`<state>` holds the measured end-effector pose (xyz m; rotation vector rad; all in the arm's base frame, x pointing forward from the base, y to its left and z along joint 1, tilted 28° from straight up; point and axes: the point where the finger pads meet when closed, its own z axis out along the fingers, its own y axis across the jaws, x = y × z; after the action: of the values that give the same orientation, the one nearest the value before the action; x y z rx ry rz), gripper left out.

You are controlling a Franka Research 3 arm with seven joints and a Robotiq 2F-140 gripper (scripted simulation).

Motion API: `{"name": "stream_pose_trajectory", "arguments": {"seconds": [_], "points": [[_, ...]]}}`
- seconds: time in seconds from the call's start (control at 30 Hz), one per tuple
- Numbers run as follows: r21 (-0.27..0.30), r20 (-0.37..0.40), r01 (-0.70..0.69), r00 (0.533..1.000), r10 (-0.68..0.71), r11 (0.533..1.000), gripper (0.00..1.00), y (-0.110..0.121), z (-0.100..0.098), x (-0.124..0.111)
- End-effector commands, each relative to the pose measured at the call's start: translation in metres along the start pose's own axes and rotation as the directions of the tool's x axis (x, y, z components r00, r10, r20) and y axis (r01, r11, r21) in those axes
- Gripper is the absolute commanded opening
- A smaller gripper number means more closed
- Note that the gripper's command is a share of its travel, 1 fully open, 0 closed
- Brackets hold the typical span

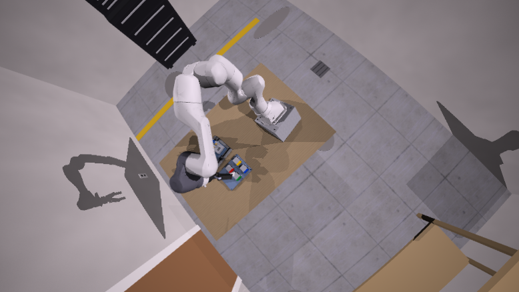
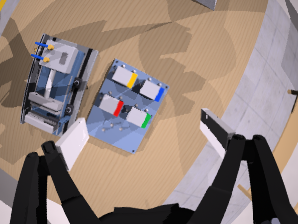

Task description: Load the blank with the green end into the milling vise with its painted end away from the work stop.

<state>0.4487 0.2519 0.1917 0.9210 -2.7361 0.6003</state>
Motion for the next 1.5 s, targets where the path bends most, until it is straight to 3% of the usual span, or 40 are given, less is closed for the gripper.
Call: {"name": "stream_pose_trajectory", "arguments": {"seconds": [0.0,0.07,0.5,0.63,1.07,1.2,1.47], "points": [[0.020,0.005,0.123,0.992,-0.123,0.992,1.00,0.0001,0.0003,-0.0007],[0.036,0.007,0.212,0.977,-0.213,0.977,1.00,-0.0002,0.0005,-0.0012],[0.041,0.006,0.210,0.978,-0.210,0.977,1.00,0.0003,0.0003,-0.0008],[0.072,0.005,0.382,0.923,-0.384,0.921,1.00,-0.0001,0.0005,-0.0017],[0.077,0.005,0.380,0.925,-0.381,0.922,1.00,0.0004,0.0004,-0.0011],[0.105,-0.002,0.539,0.840,-0.542,0.836,1.00,0.0000,0.0005,-0.0019],[0.105,-0.002,0.539,0.840,-0.542,0.836,1.00,0.0000,0.0005,-0.0019]]}}
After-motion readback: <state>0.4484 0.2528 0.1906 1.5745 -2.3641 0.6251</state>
